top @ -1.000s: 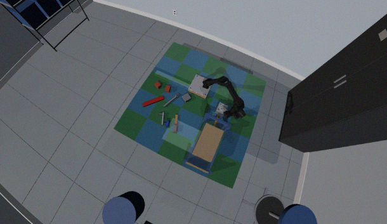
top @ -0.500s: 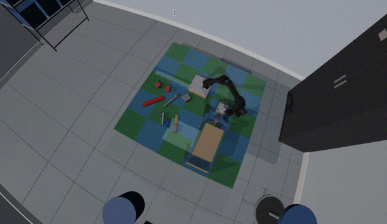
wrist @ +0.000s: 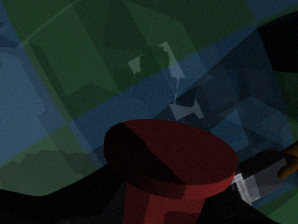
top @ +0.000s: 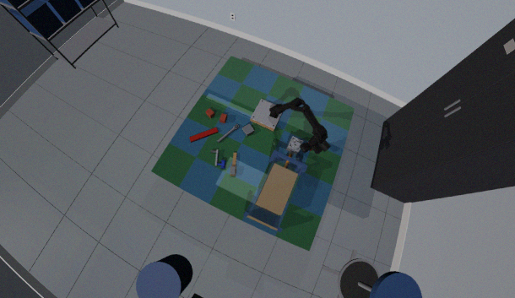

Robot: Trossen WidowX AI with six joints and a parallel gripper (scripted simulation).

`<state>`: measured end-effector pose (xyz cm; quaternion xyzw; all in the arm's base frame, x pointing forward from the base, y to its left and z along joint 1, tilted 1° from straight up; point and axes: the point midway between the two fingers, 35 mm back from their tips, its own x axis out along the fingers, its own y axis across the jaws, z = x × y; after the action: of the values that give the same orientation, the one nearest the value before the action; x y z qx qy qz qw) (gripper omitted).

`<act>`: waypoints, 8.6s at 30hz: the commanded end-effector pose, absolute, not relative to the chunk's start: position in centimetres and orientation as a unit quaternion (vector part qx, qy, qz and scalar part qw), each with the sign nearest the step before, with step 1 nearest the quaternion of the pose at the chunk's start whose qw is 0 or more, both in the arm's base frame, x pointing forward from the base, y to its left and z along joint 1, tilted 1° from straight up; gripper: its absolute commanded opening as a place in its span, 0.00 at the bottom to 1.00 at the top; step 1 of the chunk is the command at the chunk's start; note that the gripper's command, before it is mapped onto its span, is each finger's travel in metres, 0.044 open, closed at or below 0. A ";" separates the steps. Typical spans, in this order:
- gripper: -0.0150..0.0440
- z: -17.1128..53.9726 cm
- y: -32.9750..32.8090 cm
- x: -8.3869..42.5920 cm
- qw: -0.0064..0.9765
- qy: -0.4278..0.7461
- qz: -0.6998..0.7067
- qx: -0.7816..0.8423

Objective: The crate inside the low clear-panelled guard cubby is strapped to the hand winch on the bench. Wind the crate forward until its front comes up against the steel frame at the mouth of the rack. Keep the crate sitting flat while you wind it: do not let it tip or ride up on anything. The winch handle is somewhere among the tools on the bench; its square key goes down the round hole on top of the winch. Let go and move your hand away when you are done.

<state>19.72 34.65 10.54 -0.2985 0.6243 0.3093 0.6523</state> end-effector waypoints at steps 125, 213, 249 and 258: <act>0.25 10.0 20.6 10.1 0.633 0.638 0.313 -0.307; 0.25 10.0 14.6 19.6 0.635 0.636 0.310 -0.310; 0.25 10.0 15.8 24.2 0.636 0.635 0.310 -0.310; 0.25 10.0 16.5 25.3 0.636 0.635 0.310 -0.310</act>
<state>23.95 15.60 9.96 -0.3111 0.6475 0.3074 0.6240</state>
